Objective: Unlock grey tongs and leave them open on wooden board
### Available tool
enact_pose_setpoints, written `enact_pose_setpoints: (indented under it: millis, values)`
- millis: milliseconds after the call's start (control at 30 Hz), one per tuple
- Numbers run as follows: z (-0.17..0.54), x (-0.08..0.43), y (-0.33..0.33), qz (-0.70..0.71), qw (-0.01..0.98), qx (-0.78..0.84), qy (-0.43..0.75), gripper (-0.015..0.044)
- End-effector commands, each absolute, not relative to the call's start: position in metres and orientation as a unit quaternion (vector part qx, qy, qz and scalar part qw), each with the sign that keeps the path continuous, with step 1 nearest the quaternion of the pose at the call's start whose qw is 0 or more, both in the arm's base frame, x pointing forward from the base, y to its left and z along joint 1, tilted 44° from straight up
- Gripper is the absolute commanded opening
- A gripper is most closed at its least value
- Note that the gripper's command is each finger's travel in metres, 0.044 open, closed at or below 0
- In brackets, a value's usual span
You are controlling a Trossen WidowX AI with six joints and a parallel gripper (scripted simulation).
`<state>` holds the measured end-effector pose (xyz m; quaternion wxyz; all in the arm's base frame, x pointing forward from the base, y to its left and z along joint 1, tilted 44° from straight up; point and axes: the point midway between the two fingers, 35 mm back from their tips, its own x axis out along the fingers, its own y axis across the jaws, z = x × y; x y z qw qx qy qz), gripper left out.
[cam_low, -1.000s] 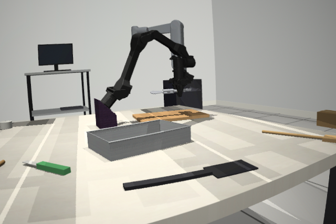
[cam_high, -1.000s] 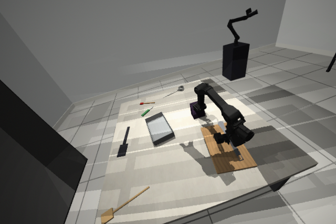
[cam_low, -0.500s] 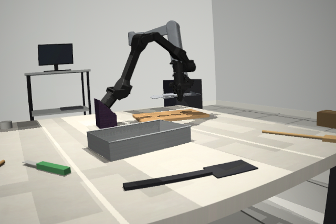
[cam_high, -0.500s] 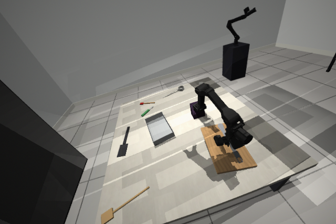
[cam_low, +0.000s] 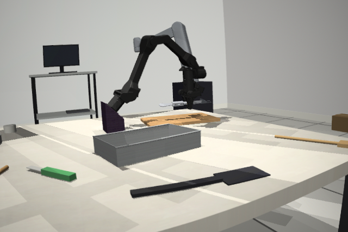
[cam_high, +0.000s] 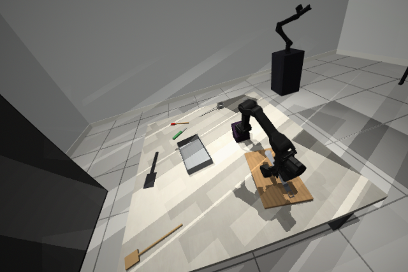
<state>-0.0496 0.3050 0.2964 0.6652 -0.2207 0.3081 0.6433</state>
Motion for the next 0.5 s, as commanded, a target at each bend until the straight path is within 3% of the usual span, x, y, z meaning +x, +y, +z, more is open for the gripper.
enact_pose_setpoints:
  millis: [0,267,467]
  values:
    - [0.2892,-0.0497,0.3102,0.644,0.663,-0.223,0.309,-0.0150]
    - [0.2860,-0.0493,0.3124,0.644,0.663,-0.223,0.309,-0.0150]
    - [0.2876,-0.0486,0.3112,0.642,0.665,-0.222,0.309,0.0007]
